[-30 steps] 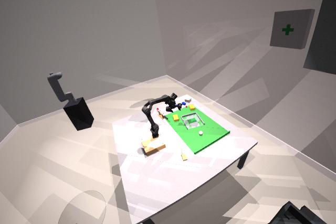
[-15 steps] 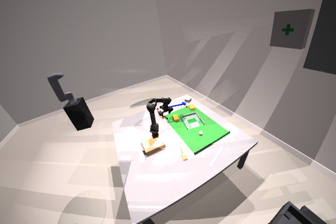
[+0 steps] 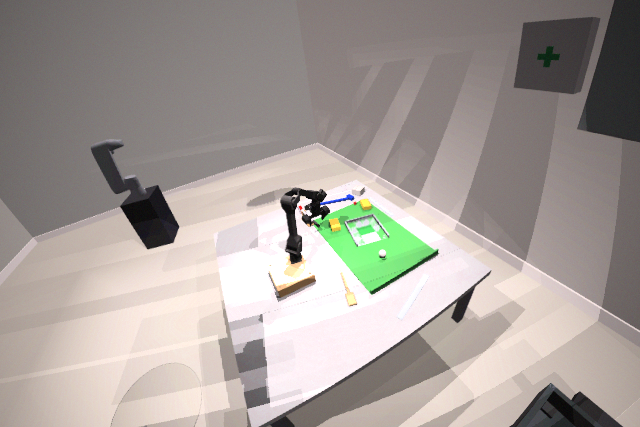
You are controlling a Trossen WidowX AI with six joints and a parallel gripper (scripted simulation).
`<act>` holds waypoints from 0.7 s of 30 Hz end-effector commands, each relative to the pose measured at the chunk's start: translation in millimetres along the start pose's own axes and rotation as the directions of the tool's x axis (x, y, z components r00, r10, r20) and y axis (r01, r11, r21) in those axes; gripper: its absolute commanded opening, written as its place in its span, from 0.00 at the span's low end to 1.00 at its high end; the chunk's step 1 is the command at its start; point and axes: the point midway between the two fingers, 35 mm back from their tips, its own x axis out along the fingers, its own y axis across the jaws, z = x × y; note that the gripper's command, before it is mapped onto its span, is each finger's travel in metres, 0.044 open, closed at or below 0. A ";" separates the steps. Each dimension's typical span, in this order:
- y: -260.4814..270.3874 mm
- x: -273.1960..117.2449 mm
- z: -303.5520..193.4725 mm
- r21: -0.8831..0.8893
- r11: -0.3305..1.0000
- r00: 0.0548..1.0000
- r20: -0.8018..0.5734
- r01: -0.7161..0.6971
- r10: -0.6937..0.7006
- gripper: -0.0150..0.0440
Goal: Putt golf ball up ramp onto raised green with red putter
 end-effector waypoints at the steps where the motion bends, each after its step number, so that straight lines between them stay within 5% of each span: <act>1: 1.6 16.1 -4.1 -0.003 1.000 1.000 0.001 -0.007 0.007 1.00; 21: 1.9 39.3 -10.4 -0.003 1.000 1.000 0.001 -0.007 0.007 1.00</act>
